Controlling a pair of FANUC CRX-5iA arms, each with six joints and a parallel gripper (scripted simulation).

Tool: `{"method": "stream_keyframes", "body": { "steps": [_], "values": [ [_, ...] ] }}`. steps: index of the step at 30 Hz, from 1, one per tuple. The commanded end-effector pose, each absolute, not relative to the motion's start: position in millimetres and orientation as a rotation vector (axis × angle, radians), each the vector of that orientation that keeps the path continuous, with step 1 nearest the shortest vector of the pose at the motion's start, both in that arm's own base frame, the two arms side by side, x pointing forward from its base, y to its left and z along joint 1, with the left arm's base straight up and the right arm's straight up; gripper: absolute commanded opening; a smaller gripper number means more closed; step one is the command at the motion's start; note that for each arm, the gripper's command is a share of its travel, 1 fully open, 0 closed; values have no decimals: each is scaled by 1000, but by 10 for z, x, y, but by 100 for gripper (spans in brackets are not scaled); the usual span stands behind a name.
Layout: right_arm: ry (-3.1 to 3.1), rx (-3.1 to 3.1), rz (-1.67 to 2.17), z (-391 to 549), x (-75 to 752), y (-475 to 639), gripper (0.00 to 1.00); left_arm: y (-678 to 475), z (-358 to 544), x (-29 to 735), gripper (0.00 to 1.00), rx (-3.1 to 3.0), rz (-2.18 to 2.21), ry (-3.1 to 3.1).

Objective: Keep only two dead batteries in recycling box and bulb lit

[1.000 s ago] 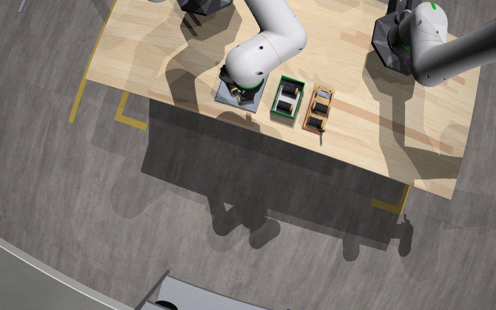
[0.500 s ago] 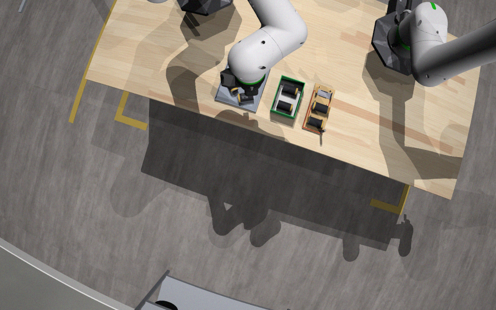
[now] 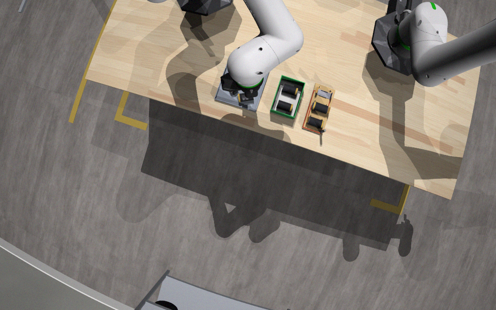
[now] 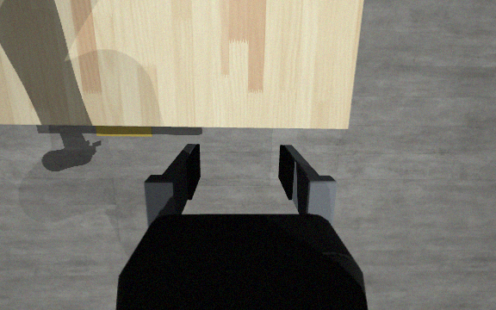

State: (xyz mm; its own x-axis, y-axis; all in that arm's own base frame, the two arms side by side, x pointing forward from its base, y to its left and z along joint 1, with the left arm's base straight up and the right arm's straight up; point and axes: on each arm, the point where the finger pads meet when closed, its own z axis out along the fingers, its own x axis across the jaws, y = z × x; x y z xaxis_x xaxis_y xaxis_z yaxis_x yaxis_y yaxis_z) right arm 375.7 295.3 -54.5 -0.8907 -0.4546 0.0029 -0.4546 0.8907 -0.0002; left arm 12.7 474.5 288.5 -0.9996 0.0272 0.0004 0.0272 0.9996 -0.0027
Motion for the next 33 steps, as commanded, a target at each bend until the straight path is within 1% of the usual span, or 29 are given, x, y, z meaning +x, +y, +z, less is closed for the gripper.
{"method": "stream_keyframes", "body": {
  "steps": [1, 33],
  "values": [
    [-3056, 736, -1, -819, 3785, 2983, 90, 4748, 2897, 129, 100, -43, 0, -3141],
    [-3056, 736, -1, -860, 3785, 2983, 90, 4748, 2897, 129, 100, -43, 0, -3141]
  ]
}}
